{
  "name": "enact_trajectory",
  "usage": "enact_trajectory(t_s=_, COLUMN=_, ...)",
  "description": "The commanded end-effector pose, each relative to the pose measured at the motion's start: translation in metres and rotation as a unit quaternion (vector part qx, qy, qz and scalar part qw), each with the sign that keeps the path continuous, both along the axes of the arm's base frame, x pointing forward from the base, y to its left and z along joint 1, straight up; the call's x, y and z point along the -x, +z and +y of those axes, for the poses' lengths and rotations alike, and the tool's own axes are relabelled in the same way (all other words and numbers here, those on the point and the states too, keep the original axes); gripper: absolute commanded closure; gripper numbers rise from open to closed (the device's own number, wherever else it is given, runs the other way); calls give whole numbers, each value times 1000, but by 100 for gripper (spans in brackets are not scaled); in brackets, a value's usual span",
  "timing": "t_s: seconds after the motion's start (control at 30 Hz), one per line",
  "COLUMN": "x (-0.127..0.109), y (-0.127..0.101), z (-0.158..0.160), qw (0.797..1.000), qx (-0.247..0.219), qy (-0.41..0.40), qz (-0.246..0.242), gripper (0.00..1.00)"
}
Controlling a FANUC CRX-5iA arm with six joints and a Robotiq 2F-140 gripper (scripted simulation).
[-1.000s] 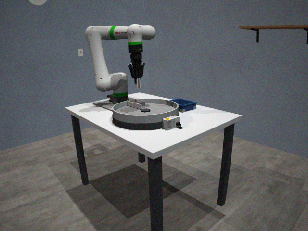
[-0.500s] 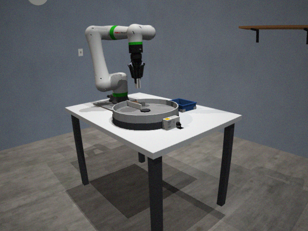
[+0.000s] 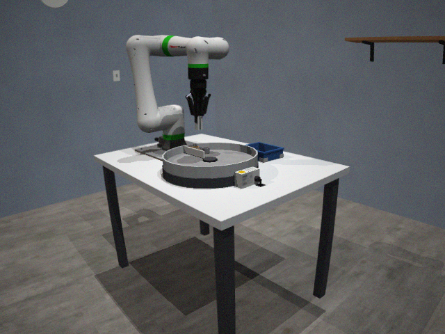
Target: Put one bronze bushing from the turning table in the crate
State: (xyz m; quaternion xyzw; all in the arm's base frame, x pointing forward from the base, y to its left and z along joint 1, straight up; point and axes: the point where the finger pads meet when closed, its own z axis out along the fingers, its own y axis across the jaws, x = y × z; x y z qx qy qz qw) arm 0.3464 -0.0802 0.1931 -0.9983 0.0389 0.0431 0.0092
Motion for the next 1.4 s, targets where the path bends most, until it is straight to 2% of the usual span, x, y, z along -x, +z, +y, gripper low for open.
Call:
enact_trajectory(t_s=0.0, x=5, y=-11, z=2, qw=998, qx=-13, qy=-31, qz=58, gripper=94)
enact_trajectory(t_s=0.03, x=5, y=-11, z=2, qw=998, qx=-13, qy=-31, qz=58, gripper=94)
enact_trajectory(t_s=0.13, x=9, y=-21, z=4, qw=991, qx=-24, qy=-62, qz=114, gripper=94)
enact_trajectory(t_s=0.27, x=13, y=-30, z=6, qw=982, qx=-34, qy=-88, qz=161, gripper=94)
enact_trajectory(t_s=0.53, x=21, y=-48, z=10, qw=954, qx=-54, qy=-142, qz=258, gripper=94)
enact_trajectory(t_s=0.77, x=23, y=-53, z=11, qw=944, qx=-59, qy=-156, qz=284, gripper=94)
enact_trajectory(t_s=1.37, x=23, y=-54, z=11, qw=944, qx=-59, qy=-157, qz=286, gripper=94)
